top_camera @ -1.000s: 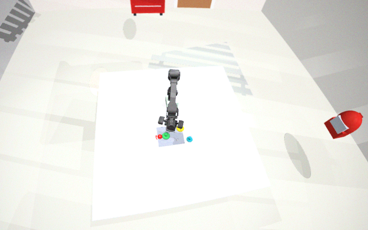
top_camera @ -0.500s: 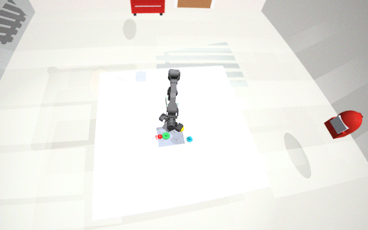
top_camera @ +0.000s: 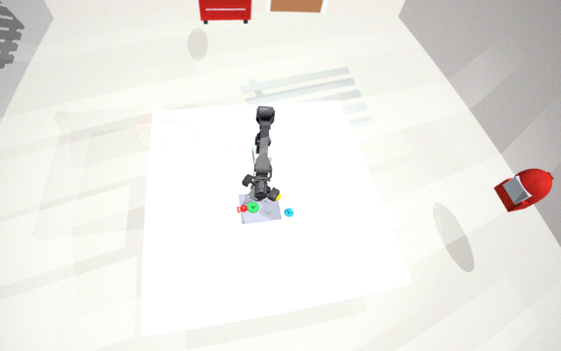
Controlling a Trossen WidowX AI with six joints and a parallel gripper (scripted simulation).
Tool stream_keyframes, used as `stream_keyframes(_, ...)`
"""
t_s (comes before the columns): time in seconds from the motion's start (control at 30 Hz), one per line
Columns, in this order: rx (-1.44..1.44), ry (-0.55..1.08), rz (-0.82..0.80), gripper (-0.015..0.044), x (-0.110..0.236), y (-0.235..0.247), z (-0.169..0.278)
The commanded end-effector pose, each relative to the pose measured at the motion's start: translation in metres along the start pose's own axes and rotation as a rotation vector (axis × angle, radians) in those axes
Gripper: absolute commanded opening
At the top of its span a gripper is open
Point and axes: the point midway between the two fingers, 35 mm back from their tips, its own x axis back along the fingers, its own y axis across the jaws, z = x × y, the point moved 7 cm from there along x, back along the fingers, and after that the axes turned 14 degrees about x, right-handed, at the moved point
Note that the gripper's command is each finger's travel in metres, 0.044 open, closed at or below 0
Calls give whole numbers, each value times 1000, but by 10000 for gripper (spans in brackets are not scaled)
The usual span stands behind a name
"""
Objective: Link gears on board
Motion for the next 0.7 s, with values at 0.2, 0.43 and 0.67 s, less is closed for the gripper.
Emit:
stream_keyframes(0.2, 134, 6, 7, 0, -17, -1, 1)
stream_keyframes(0.43, 63, 6, 7, 0, -25, -1, 1)
stream_keyframes(0.67, -118, 5, 7, 0, -36, -1, 2)
